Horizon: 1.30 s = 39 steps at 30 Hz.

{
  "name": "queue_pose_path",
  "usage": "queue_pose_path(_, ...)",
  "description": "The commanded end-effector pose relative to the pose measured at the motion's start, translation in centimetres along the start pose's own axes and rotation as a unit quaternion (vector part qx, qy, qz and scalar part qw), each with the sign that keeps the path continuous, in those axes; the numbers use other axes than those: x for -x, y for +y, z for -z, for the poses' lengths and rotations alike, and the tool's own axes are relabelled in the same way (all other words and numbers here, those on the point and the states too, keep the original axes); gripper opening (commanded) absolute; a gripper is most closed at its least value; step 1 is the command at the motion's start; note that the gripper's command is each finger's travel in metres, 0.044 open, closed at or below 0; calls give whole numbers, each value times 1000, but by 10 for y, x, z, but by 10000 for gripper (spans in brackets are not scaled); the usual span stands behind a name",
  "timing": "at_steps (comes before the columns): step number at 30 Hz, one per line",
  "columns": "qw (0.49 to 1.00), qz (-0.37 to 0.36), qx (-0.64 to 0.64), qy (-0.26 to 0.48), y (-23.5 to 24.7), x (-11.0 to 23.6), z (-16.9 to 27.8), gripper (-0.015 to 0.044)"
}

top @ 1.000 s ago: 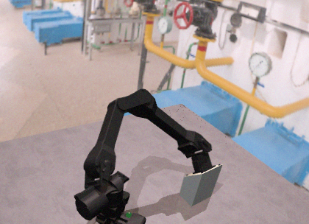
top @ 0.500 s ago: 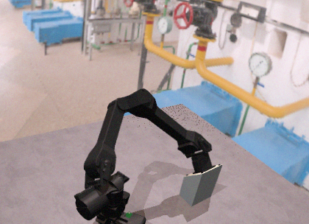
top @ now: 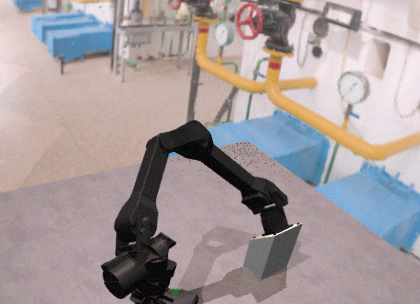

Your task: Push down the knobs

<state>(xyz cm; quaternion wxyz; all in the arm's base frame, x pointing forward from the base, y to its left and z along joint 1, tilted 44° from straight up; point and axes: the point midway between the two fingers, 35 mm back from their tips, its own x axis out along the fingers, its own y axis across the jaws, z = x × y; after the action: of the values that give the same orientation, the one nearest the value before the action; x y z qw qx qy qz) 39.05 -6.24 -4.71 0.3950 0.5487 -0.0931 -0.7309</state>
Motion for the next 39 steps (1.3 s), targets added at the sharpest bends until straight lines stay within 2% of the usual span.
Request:
queue_pose_path(1, 1000, 3, -8, -6, 3, -16, -1, 0)
queue_pose_path(39, 1000, 3, -8, -7, 3, -22, -1, 0)
